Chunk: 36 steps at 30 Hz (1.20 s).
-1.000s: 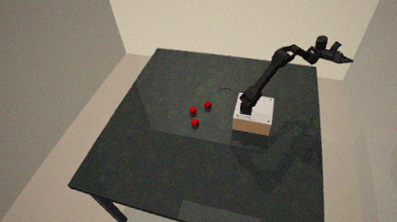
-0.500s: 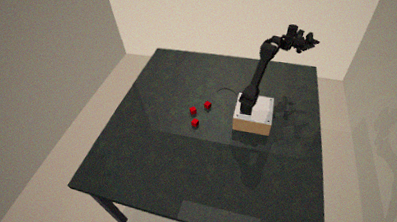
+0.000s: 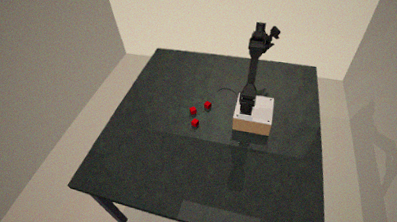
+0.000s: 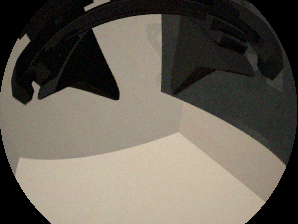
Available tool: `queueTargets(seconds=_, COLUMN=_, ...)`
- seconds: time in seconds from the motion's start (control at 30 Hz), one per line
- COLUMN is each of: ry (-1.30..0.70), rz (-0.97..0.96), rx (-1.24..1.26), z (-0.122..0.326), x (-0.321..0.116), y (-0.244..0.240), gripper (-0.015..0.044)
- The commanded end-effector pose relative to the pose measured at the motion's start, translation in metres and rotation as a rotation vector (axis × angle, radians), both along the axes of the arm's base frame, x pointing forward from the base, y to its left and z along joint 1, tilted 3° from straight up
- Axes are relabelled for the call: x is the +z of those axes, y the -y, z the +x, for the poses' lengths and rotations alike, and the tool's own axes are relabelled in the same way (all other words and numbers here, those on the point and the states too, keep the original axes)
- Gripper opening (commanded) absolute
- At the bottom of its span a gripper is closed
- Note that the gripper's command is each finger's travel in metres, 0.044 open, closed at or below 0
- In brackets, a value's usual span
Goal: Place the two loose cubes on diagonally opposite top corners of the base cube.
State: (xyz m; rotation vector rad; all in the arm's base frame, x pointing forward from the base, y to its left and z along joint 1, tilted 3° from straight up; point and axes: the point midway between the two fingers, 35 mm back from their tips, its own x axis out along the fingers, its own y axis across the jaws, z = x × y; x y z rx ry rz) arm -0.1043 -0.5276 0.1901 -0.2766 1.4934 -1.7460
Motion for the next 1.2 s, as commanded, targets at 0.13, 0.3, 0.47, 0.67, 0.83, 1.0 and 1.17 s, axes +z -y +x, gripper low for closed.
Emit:
queueTargets(seconds=0.13, ry=-0.015, rz=0.221, rx=0.319, z=0.116, x=-0.031, y=-0.016, gripper=0.0265)
queueTargets(seconds=0.3, ry=-0.039, rz=0.361, rx=0.532, z=0.188, x=-0.050, y=-0.044, gripper=0.0265)
queueTargets(seconds=0.47, ry=-0.074, rz=0.500, rx=0.741, z=0.251, x=-0.068, y=-0.086, gripper=0.0265)
queueTargets(seconds=0.67, ry=-0.132, rz=0.667, rx=0.985, z=0.312, x=-0.088, y=-0.148, gripper=0.0265)
queueTargets(seconds=0.83, ry=-0.192, rz=0.806, rx=1.181, z=0.349, x=-0.102, y=-0.209, gripper=0.0265)
queueTargets(seconds=1.0, ry=-0.264, rz=0.947, rx=1.368, z=0.371, x=-0.114, y=-0.273, gripper=0.0265)
queueTargets(seconds=1.17, ry=-0.347, rz=1.091, rx=1.544, z=0.379, x=-0.123, y=-0.338, gripper=0.0265)
